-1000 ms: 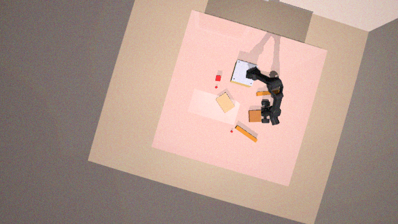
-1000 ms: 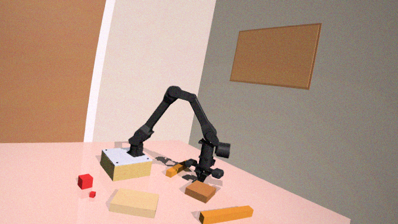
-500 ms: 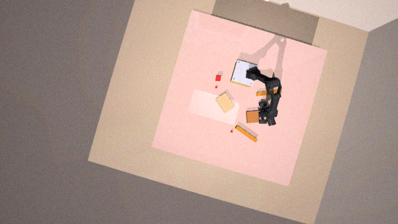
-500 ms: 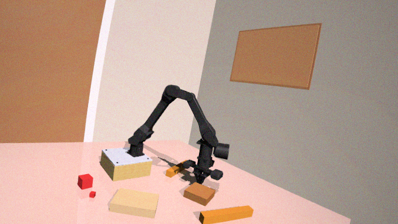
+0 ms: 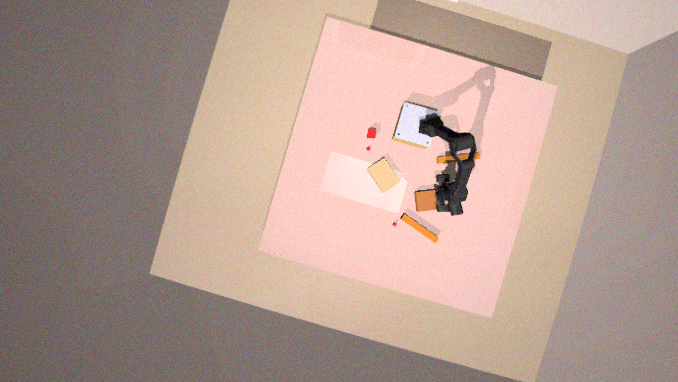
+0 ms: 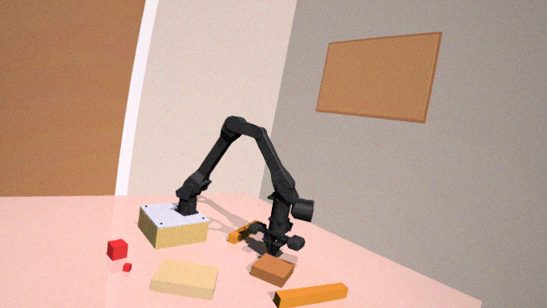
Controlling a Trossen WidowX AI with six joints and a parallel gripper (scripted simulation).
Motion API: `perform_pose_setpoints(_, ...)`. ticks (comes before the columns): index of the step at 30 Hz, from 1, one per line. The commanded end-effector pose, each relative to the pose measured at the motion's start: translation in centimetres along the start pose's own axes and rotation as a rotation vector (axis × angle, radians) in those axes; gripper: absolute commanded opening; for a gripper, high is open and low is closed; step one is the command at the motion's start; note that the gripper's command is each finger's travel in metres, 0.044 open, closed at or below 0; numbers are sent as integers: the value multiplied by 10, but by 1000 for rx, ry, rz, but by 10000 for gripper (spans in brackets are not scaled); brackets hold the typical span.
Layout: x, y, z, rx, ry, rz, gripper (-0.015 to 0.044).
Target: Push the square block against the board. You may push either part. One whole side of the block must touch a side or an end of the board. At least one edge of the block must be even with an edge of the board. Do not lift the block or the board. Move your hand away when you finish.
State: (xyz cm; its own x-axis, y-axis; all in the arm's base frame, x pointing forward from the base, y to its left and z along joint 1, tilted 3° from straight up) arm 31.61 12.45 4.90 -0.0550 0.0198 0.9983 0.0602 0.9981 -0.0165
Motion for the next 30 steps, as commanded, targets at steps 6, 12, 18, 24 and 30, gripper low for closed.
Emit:
perform_pose_setpoints(6, -3, -18, -3, -5, 10, 14, 0)
perform_pose_setpoints(12, -3, -27, -7, -5, 10, 14, 0)
perform_pose_setpoints(18, -3, -32, -10, -5, 10, 15, 0)
perform_pose_setpoints(24, -3, -24, -9, -5, 10, 14, 0)
perform_pose_setpoints(30, -3, -15, -8, -5, 10, 14, 0)
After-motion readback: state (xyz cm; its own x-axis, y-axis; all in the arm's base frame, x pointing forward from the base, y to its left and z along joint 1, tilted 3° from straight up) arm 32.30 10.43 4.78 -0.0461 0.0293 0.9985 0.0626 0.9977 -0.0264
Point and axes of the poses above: the point midway between the two fingers, 35 mm back from their tips, its own x axis back along the fingers, its own z axis across the jaws, y = z × x, the point moved 8 cm from there along x, back along the fingers, and after that the axes turned 11 degrees about -x, right-handed, at the moved point
